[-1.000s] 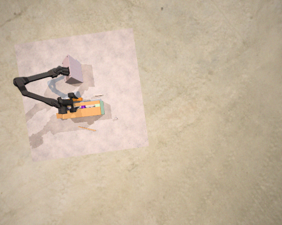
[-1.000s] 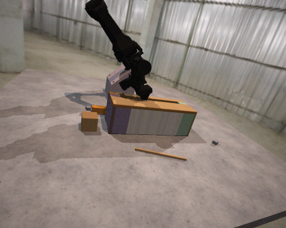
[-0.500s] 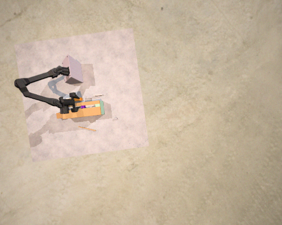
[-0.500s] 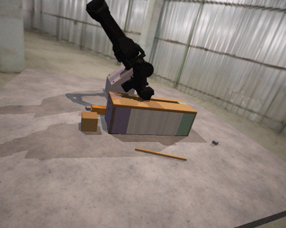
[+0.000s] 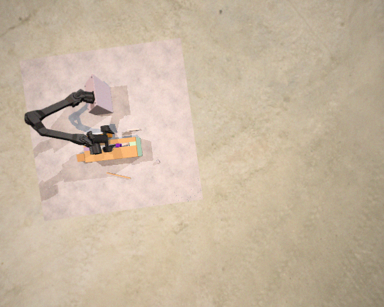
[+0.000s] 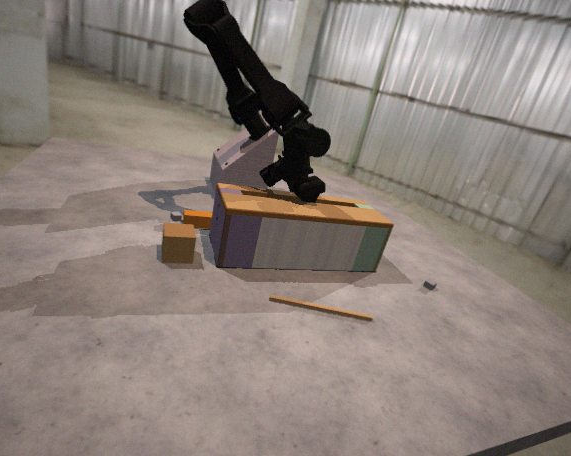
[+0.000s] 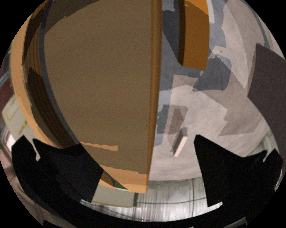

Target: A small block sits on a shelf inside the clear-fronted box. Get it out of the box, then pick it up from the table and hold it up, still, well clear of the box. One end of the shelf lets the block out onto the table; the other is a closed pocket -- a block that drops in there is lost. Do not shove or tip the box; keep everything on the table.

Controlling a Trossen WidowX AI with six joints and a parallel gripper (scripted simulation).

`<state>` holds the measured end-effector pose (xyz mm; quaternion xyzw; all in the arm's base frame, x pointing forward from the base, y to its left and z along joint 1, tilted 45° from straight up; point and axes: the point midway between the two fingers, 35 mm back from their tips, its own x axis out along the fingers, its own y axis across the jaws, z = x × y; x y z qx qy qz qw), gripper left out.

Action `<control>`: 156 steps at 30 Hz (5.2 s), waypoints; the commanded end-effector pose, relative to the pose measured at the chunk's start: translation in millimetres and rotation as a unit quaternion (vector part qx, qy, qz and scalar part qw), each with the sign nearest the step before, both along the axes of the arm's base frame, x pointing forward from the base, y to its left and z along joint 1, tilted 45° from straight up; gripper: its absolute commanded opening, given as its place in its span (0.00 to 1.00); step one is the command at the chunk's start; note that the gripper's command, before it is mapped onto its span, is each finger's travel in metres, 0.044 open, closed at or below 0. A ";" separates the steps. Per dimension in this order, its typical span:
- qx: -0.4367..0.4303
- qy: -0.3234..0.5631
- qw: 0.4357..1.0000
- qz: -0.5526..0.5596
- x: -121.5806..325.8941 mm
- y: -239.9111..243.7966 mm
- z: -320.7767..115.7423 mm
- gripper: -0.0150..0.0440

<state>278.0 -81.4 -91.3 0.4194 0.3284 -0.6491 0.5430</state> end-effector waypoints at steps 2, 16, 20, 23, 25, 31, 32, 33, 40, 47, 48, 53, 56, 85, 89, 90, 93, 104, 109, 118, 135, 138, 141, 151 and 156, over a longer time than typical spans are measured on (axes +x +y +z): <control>0.002 -0.002 1.000 0.001 3.3 10.5 -9.8 0.93; 0.002 -0.002 1.000 0.001 5.7 6.7 -6.4 0.93; 0.002 -0.002 1.000 0.001 6.0 7.8 -7.6 0.93; 0.002 -0.002 1.000 0.001 6.5 10.0 -9.8 0.93; 0.002 -0.002 1.000 0.001 6.8 11.4 -11.2 0.93; 0.002 -0.002 1.000 0.001 7.8 15.6 -15.4 0.93; 0.002 -0.002 1.000 0.001 7.9 16.3 -16.1 0.93; 0.002 -0.002 1.000 0.001 8.1 17.0 -16.8 0.93; 0.002 -0.002 1.000 0.001 9.2 21.9 -21.8 0.93; 0.002 -0.002 1.000 0.001 10.3 26.8 -26.7 0.93; 0.002 -0.002 1.000 0.001 10.5 27.5 -27.4 0.93; 0.002 -0.002 1.000 0.001 11.3 31.1 -30.9 0.93; 0.002 -0.002 1.000 0.001 11.8 33.2 -33.1 0.93; 0.003 -0.003 1.000 0.001 16.5 53.6 -53.4 0.93; 0.003 -0.003 1.000 0.001 17.2 56.4 -56.2 0.93; 0.003 -0.003 1.000 0.001 17.3 57.1 -56.9 0.93; 0.003 -0.003 1.000 0.001 17.8 59.3 -59.0 0.93; 0.004 -0.003 1.000 0.001 19.7 67.1 -66.7 0.93; 0.004 -0.003 1.000 0.001 20.4 70.4 -70.0 0.93; 0.003 -0.002 1.000 0.001 26.7 110.8 -24.2 0.93; -0.028 0.233 0.839 0.491 19.7 125.8 -36.1 0.74; -0.036 0.300 0.739 0.602 16.9 130.1 -38.5 0.74; -0.043 0.363 0.620 0.694 14.1 134.3 -40.8 0.74; -0.052 0.499 0.235 0.833 6.2 145.6 -46.4 0.74; -0.049 0.537 0.063 0.840 2.8 150.2 -48.5 0.74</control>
